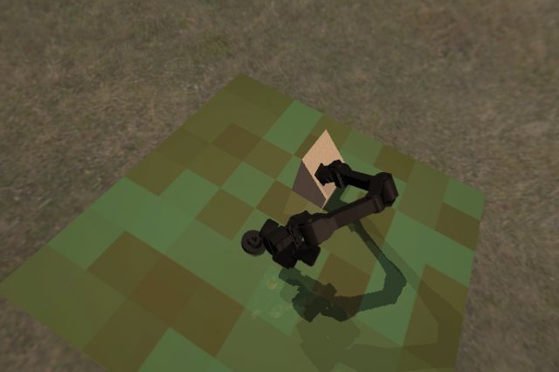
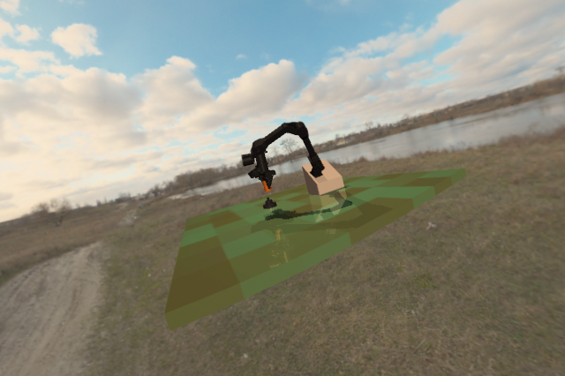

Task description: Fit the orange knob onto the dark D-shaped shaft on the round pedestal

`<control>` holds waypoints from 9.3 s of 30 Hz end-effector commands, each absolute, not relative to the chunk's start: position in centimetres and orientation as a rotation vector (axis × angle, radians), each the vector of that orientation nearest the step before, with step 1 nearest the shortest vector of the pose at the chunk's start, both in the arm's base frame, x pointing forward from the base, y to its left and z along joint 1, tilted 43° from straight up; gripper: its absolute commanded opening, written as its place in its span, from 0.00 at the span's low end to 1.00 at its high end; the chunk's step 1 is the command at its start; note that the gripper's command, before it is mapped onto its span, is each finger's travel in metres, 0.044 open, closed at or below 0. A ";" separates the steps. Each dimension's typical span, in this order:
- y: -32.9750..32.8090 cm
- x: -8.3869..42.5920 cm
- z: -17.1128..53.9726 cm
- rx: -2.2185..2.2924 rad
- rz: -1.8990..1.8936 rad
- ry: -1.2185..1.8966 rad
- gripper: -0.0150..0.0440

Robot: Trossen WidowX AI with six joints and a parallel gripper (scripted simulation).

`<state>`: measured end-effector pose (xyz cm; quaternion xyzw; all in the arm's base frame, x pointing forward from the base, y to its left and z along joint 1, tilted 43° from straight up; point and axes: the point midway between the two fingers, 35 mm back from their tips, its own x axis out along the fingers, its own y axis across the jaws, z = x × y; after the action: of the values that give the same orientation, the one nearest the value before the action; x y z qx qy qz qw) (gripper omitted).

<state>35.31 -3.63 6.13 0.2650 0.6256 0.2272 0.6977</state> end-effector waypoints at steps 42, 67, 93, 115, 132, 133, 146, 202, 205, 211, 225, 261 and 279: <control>-10.2 32.6 -4.9 0.589 0.525 1.387 0.25; -9.1 33.1 -6.2 0.581 0.532 1.383 0.25; -9.3 32.6 -5.8 0.419 0.661 1.312 0.25; -9.2 32.9 -6.0 0.411 0.668 1.308 0.25; -8.9 32.7 -6.3 0.411 0.668 1.308 0.25; -8.9 32.8 -6.3 0.411 0.668 1.308 0.25; -9.2 32.9 -5.8 0.390 0.684 1.298 0.25; -9.0 32.9 -6.3 0.241 0.796 1.224 0.25; -8.9 32.8 -6.3 0.241 0.796 1.224 0.25; -9.0 32.7 -6.1 0.241 0.796 1.224 0.25; -9.2 32.6 -5.8 0.070 0.917 1.131 0.25; -8.9 32.7 -6.3 0.070 0.917 1.131 0.25; -9.3 33.0 -5.9 0.048 0.932 1.118 0.25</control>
<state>32.69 -8.94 -6.12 0.0321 0.5185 0.4218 0.7432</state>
